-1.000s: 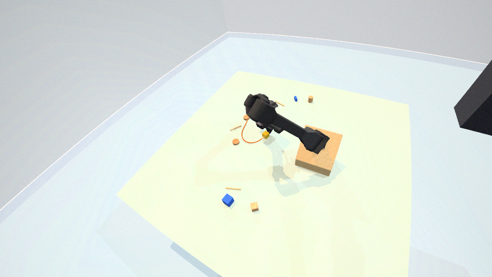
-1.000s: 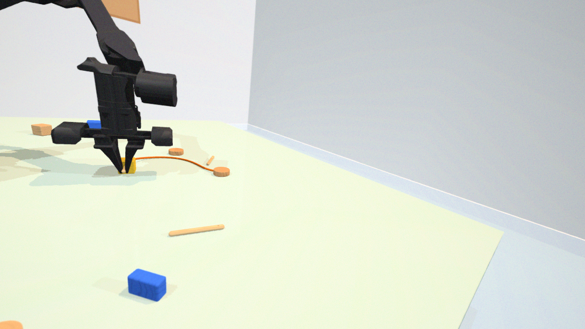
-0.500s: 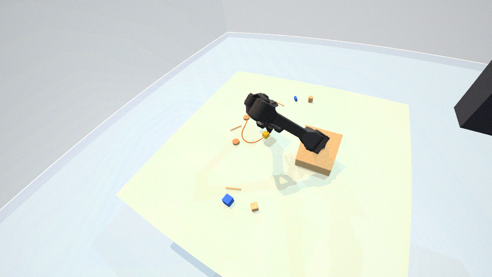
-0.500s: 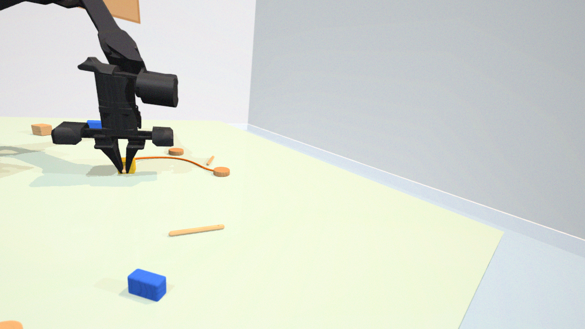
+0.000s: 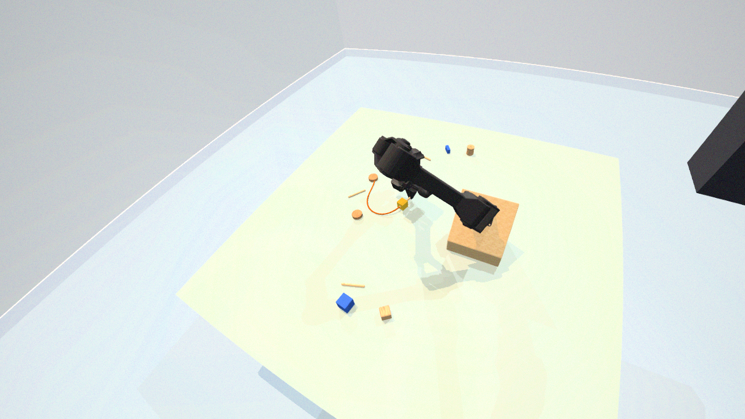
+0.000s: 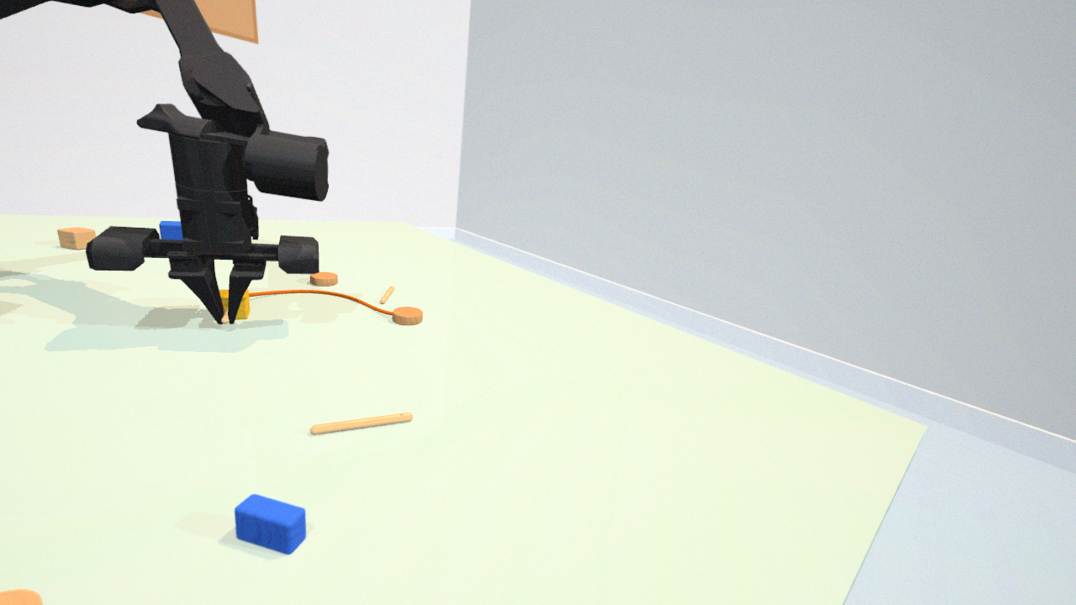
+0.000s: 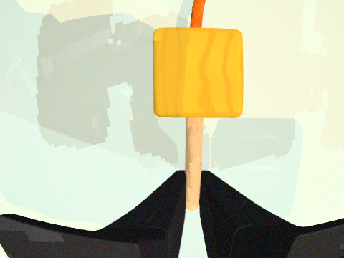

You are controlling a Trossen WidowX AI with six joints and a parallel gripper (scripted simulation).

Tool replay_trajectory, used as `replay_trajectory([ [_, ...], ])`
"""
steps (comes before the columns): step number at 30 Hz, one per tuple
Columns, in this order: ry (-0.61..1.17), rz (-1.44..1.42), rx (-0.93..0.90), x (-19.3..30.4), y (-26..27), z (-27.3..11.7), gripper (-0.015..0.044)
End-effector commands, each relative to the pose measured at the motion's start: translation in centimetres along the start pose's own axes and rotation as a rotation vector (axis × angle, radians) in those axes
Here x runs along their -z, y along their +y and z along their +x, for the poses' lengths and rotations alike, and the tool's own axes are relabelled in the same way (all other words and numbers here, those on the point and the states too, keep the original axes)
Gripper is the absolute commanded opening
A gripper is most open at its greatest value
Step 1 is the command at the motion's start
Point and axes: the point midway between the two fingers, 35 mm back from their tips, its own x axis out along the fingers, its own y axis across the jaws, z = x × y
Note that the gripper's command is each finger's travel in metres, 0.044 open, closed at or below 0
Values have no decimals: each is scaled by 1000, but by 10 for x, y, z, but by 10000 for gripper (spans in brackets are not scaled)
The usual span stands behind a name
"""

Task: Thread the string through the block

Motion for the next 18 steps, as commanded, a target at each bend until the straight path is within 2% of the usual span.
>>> replay_trajectory([
  [1, 4, -7, 1, 6, -2, -1, 0],
  [18, 9, 1, 0, 29, -2, -4, 0],
])
